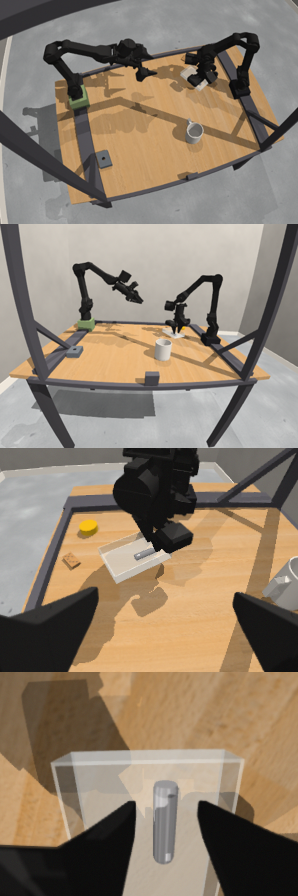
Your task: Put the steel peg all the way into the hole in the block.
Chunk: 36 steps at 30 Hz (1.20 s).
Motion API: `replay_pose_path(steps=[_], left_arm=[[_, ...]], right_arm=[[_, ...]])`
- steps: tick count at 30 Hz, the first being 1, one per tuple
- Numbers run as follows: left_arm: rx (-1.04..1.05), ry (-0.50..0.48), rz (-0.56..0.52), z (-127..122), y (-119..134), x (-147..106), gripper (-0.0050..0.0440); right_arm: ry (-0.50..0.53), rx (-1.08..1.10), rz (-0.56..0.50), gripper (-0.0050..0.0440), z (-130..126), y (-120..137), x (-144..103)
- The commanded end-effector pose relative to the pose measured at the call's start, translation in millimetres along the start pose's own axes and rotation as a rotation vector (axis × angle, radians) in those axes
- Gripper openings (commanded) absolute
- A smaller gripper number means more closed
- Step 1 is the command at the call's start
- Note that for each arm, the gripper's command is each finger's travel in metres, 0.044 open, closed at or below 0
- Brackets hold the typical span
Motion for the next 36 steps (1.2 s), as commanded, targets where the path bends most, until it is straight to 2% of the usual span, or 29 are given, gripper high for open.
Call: replay_pose_path(steps=[1,8,23,25,26,27,31,32,34,35,36], left_arm=[[0.002,0.003,-0.024,-1,-7,-4,0.044],[0.002,0.003,-0.024,-1,-7,-4,0.044],[0.002,0.003,-0.024,-1,-7,-4,0.044],[0.002,0.003,-0.024,-1,-7,-4,0.044],[0.002,0.003,-0.024,-1,-7,-4,0.044],[0.002,0.003,-0.024,-1,-7,-4,0.044],[0.002,0.003,-0.024,-1,-7,-4,0.044],[0.002,0.003,-0.024,-1,-7,-4,0.044],[0.002,0.003,-0.024,-1,-7,-4,0.044],[0.002,0.003,-0.024,-1,-7,-4,0.044],[0.002,0.003,-0.024,-1,-7,-4,0.044]], right_arm=[[-0.003,-0.004,0.005,0.018,1,1,5],[-0.003,-0.004,0.005,0.018,1,0,15],[0.009,-0.002,0.019,0.018,-1,3,13],[0.008,-0.003,0.016,0.014,-4,5,12],[0.008,-0.003,0.017,0.014,-4,5,12],[0.009,-0.003,0.017,0.012,-4,5,12],[0.01,-0.003,0.019,0.012,-4,5,12],[0.011,-0.003,0.02,0.01,-4,5,11],[0.01,-0.002,0.019,0.01,-2,3,12],[0.01,-0.002,0.019,0.008,-2,3,12],[0.01,-0.002,0.019,0.008,-2,3,12]])
Point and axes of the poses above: on each arm, the point midway between the two fingers, 35 mm back from their tips, its own x axis out along the fingers, its own z axis across the jaws, y = z × x, the point moved 7 cm from there along -x, back along the fingers, and after that the axes turned 6 degrees about -x, right-handed, at the moved point
